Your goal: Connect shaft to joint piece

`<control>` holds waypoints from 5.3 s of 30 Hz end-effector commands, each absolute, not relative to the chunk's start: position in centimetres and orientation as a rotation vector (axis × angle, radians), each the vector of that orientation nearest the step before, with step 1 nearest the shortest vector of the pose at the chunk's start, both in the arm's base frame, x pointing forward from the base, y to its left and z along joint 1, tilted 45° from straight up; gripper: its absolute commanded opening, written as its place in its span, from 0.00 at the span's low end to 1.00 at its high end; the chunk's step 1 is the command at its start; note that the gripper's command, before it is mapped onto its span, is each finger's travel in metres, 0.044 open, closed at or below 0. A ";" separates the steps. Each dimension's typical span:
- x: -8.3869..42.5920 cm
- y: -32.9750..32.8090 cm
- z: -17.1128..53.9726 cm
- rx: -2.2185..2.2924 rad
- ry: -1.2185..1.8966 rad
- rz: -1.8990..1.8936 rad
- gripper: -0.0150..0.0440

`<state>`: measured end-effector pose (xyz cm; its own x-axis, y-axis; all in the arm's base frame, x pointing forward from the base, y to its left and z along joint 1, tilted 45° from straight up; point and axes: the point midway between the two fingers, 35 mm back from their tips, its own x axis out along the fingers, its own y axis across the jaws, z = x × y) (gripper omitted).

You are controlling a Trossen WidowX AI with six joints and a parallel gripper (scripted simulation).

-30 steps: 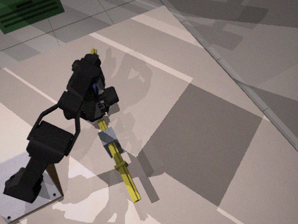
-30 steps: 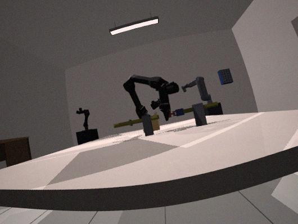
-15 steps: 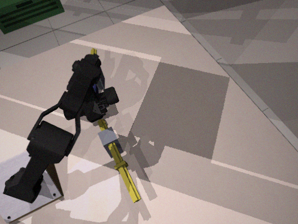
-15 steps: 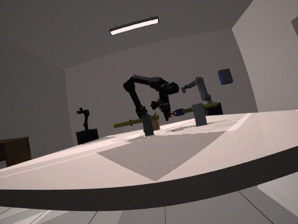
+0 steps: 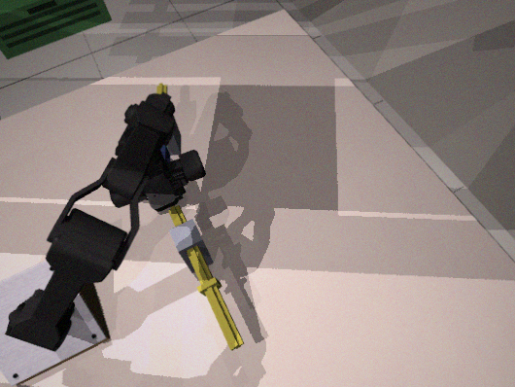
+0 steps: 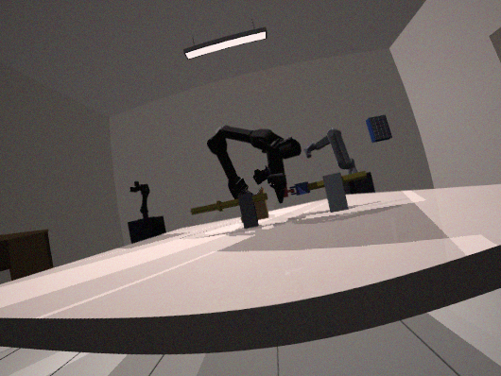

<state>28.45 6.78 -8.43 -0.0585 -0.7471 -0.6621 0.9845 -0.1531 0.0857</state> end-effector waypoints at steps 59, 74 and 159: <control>28.4 6.7 -8.5 0.677 0.462 -1.608 0.56; 28.4 6.7 -8.5 0.677 0.462 -1.608 0.56; 28.9 8.6 -6.7 0.617 0.523 -1.574 1.00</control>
